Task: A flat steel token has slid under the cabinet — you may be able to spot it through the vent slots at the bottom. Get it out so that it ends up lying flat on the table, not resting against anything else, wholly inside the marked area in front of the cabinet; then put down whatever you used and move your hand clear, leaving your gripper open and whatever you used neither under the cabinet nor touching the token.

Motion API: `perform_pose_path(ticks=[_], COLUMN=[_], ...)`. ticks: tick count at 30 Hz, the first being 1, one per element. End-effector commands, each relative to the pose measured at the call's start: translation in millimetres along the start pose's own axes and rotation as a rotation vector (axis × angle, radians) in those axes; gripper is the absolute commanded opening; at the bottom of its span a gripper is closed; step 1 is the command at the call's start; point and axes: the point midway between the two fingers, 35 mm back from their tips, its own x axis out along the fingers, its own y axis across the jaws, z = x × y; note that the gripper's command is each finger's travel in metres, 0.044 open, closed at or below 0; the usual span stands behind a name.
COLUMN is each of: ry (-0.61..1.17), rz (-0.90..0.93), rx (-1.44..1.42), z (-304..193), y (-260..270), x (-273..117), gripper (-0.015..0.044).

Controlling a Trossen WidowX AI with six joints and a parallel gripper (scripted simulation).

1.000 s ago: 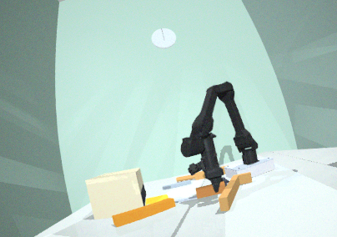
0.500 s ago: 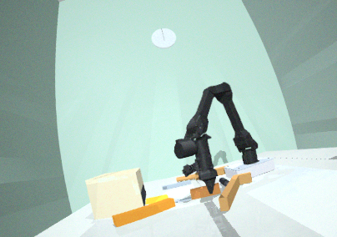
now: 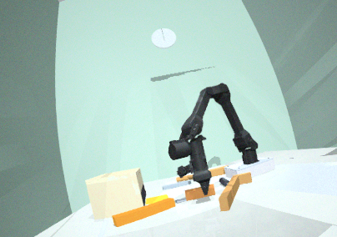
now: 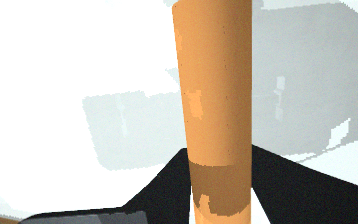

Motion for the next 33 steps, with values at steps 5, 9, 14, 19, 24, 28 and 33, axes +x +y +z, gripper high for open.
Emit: perform_pose_path(ticks=[5,9,14,19,24,28,33], ry=[0.001,0.001,0.0,0.0,-0.001,-0.001,-0.002], rz=[0.003,0.002,0.002,0.002,0.002,0.002,0.002], rx=[-0.001,-0.001,-0.001,-0.001,-0.001,-0.001,-0.001], z=[11,16,22,28,34,39,45], y=[1,1,1,1,1,1,1], x=[0,0,-1,-1,-1,-1,-1], gripper=[0.0,0.0,0.0,0.0,0.0,0.0,0.0])
